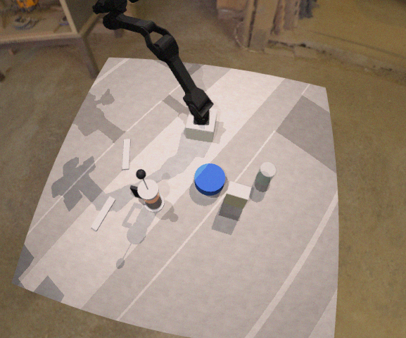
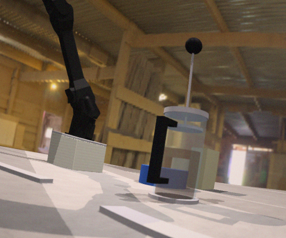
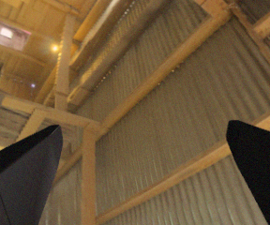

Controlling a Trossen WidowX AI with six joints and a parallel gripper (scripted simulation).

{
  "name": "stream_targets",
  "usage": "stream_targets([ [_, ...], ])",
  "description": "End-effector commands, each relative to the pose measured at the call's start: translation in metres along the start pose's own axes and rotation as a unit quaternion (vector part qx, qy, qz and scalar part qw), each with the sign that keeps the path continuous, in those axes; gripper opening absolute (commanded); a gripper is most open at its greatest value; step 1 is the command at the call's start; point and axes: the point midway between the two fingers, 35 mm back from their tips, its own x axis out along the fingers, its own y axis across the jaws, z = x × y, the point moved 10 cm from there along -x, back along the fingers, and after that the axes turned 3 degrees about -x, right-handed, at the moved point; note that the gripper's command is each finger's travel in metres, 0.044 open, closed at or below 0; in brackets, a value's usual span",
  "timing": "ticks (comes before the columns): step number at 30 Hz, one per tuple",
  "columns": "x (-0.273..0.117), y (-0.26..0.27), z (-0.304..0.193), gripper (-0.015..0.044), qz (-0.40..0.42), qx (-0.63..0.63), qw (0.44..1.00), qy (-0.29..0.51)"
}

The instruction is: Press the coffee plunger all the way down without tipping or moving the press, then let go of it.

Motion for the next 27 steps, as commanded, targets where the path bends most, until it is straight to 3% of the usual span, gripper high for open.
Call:
stream_targets([
  [1,-0.002,-0.001,-0.001,0.0426,-0.003,-0.006,1.000,-0.002],
  [6,-0.032,-0.018,-0.012,0.0440,-0.063,-0.103,0.992,-0.032],
  [13,-0.111,-0.046,-0.049,0.0440,-0.254,-0.312,0.914,-0.059],
  [20,-0.187,-0.052,-0.094,0.0440,-0.445,-0.472,0.761,-0.011],
  [27,-0.252,-0.035,-0.145,0.0440,-0.602,-0.548,0.570,0.108],
])
